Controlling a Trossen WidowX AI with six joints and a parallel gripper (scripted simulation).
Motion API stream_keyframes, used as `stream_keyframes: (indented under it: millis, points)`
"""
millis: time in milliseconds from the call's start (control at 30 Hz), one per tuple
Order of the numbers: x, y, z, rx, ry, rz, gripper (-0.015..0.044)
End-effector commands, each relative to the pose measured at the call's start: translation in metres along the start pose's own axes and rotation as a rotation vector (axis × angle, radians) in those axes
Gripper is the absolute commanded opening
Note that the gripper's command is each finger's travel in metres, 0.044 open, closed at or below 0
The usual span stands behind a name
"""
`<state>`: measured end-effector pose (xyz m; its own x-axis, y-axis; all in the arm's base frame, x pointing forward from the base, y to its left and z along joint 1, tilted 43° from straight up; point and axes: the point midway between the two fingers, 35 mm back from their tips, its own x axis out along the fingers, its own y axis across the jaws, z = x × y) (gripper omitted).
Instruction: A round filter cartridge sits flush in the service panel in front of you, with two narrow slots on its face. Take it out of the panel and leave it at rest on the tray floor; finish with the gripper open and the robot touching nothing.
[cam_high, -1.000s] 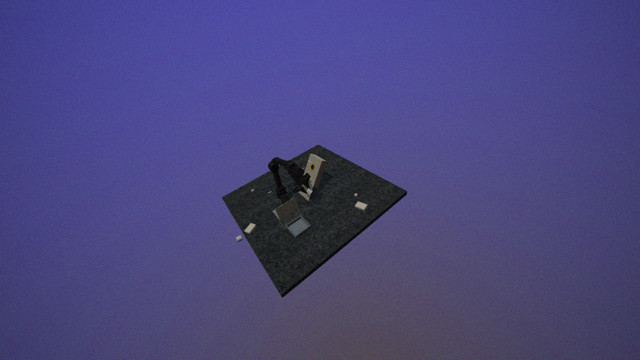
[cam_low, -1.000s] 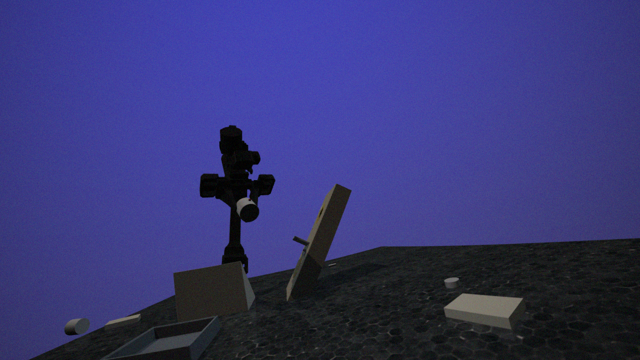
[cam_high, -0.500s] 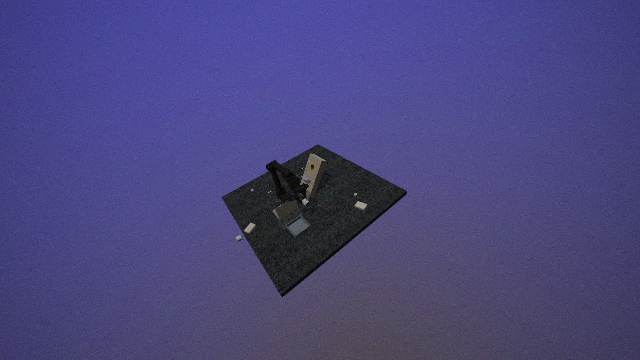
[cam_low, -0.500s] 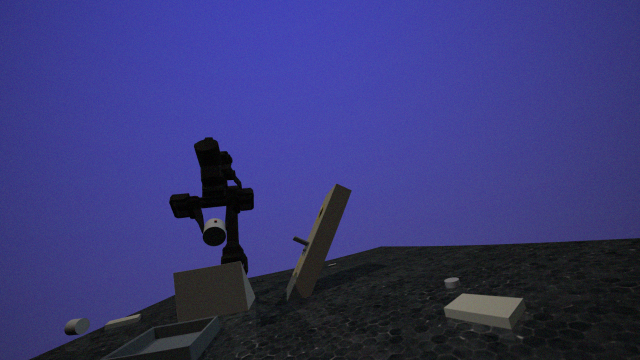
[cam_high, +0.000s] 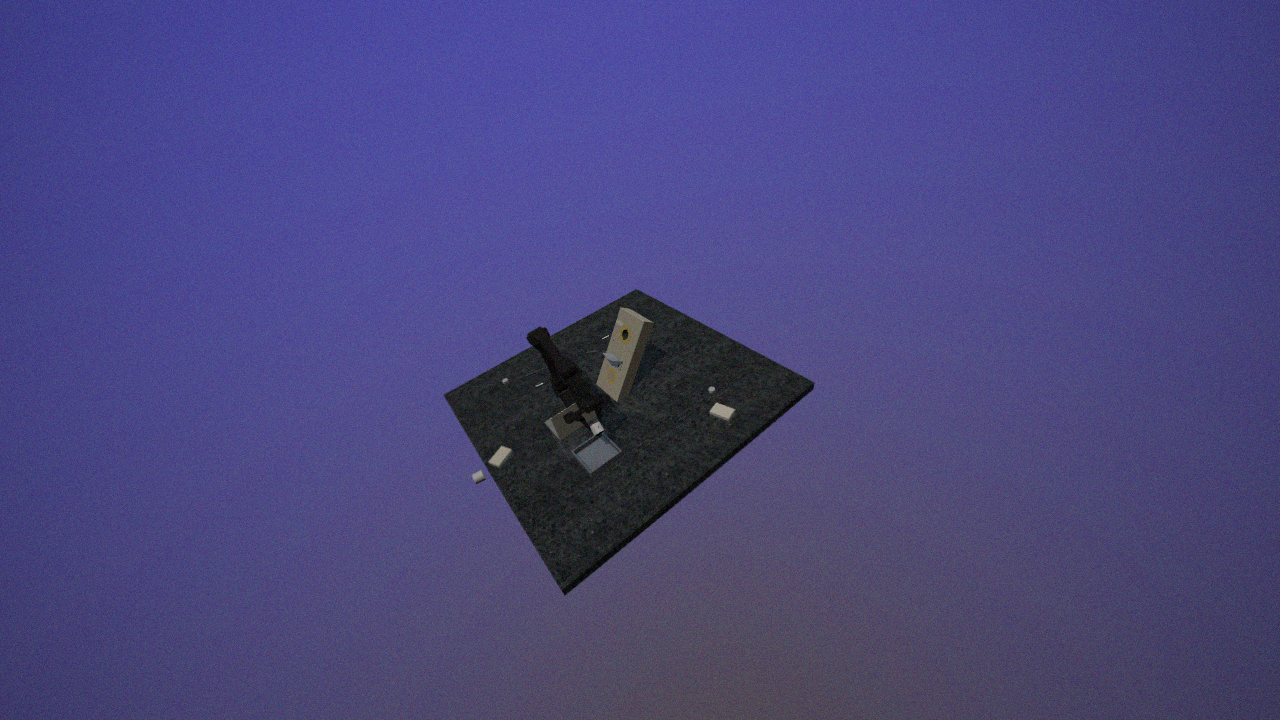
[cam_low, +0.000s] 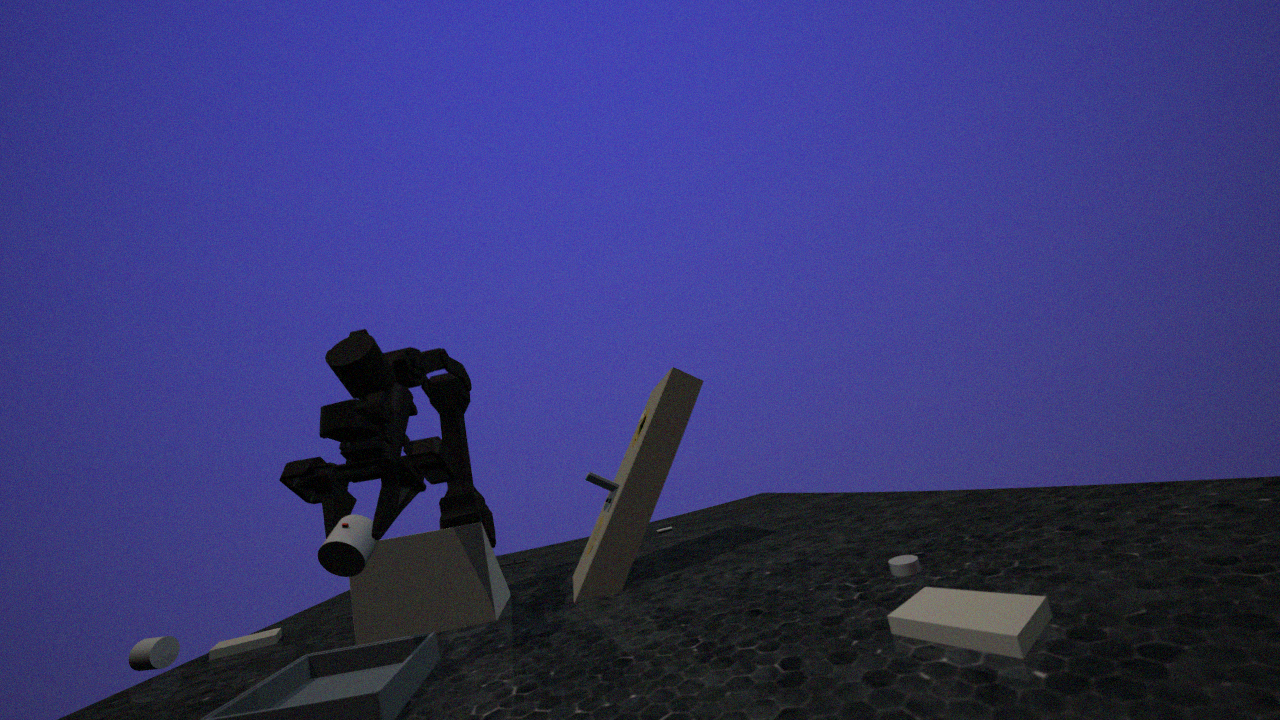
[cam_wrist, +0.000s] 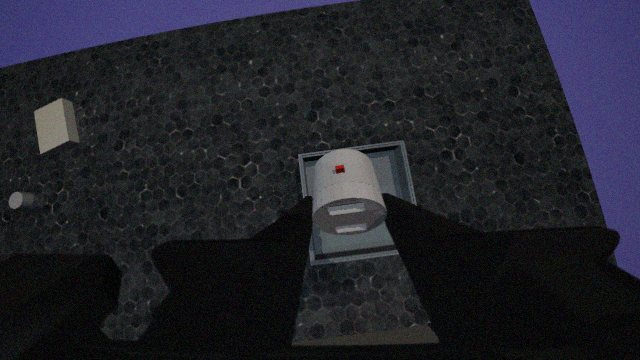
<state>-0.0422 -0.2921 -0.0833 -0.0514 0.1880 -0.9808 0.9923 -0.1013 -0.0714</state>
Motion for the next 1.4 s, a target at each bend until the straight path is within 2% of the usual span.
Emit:
stream_keyframes:
  millis: [0, 267, 667, 833, 1367]
  points:
    - [0.015, -0.018, -0.012, 0.073, 0.004, -0.043, 0.0]
    - [0.028, -0.03, -0.022, 0.118, 0.007, -0.069, 0.0]
    - [0.083, -0.03, -0.054, 0.118, 0.007, -0.07, 0.0]
    - [0.089, -0.029, -0.059, 0.118, 0.007, -0.07, 0.0]
    - [0.086, -0.029, -0.058, 0.123, 0.017, -0.066, 0.042]
